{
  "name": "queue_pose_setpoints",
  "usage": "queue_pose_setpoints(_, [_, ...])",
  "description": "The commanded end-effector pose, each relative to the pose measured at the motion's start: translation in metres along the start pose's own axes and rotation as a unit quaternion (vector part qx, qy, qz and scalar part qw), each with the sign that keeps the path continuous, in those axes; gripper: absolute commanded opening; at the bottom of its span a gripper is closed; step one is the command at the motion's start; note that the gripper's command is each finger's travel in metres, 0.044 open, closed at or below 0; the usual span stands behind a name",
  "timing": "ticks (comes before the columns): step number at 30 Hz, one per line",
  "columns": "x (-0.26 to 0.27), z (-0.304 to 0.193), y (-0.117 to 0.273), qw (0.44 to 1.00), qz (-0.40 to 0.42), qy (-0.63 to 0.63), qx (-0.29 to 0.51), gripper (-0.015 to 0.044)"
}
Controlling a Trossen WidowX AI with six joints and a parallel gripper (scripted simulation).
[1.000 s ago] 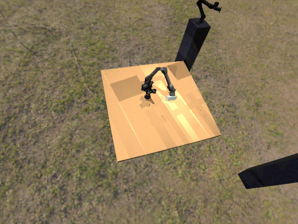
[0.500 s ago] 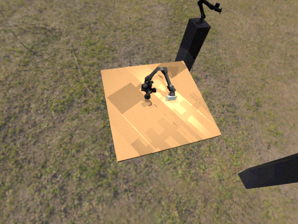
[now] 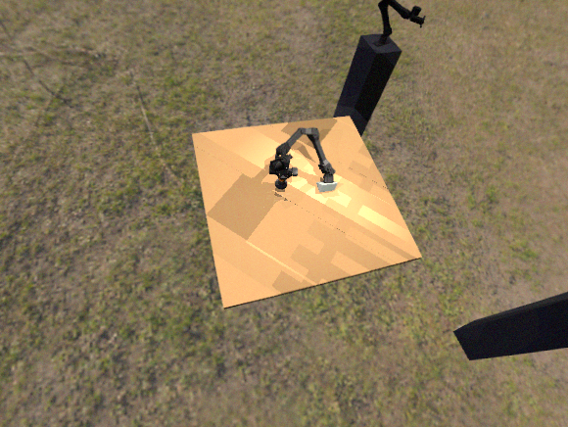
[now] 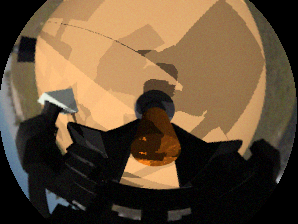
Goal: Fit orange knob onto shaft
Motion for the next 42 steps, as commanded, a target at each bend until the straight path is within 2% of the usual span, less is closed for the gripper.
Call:
queue_pose_setpoints(1, [-0.0005, -0.0004, -0.0012, 1.0, -0.002, 0.001, 0.0, 0.0])
queue_pose_setpoints(15, [0.0015, 0.0013, 0.0037, 1.0, -0.002, 0.006, 0.0, 0.0])
queue_pose_setpoints(22, [0.0011, 0.002, 0.0021, 0.994, -0.002, 0.105, 0.0, 0.0])
queue_pose_setpoints(42, [0.0009, 0.0011, 0.0033, 0.994, -0.002, 0.106, 0.0, 0.0])
Point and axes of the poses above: the point midway between the two fingers, 35 mm back from their tips, its own y axis back along the fingers, its own x axis across the jaws, z = x × y, the point moved 2 cm from there along y, back along the fingers, and after that the axes turned 12 degrees about -y, right-handed, at the moved point
